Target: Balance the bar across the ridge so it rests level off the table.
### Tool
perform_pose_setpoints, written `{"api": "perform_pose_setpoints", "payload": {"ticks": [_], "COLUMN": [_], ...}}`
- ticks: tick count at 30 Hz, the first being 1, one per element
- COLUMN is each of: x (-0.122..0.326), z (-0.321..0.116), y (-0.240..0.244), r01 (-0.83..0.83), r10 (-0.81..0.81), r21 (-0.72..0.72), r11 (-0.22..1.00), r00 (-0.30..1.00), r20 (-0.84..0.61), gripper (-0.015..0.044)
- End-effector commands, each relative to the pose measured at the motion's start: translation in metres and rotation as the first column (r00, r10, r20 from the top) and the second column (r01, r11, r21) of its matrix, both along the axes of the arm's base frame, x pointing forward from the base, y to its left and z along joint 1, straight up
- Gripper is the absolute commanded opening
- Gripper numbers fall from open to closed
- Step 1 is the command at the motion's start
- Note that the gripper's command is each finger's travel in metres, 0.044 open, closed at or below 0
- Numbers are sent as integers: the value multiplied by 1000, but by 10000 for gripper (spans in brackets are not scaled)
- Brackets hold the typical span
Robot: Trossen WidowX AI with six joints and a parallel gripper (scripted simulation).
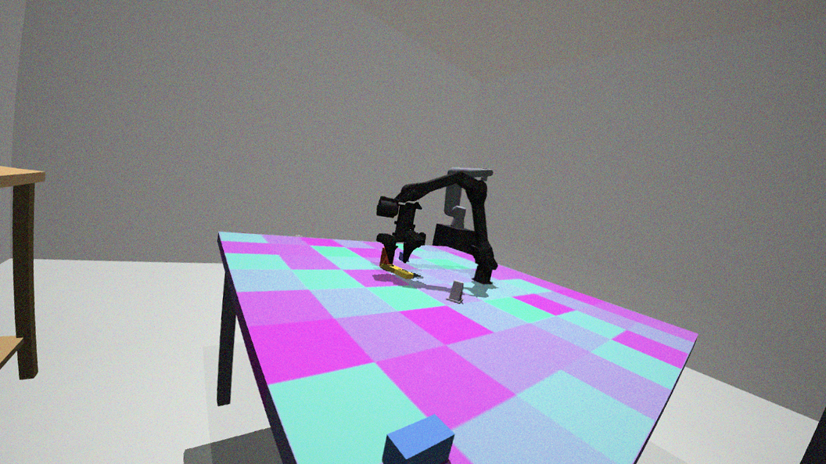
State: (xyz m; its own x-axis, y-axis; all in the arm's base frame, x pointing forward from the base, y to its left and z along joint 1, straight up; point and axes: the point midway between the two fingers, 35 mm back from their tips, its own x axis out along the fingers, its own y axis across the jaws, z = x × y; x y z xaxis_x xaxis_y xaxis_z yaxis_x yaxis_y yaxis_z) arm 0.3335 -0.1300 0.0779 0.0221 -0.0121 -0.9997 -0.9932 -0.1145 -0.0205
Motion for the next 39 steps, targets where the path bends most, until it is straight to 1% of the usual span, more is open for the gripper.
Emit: {"api": "perform_pose_setpoints", "payload": {"ticks": [1,18,32,38,39], "x": [0,0,0,1,1], "z": [-4,-29,-29,-27,-27], "y": [1,0,0,0,0], "r01": [-3,-3,-3,0,0], "r10": [3,3,3,0,0], "r21": [2,2,2,-2,-2], "r11": [1000,1000,1000,1000,1000], "r00": [1000,1000,1000,1000,1000], "r20": [4,4,4,6,6], "gripper": [315,315,315,157,151]}}
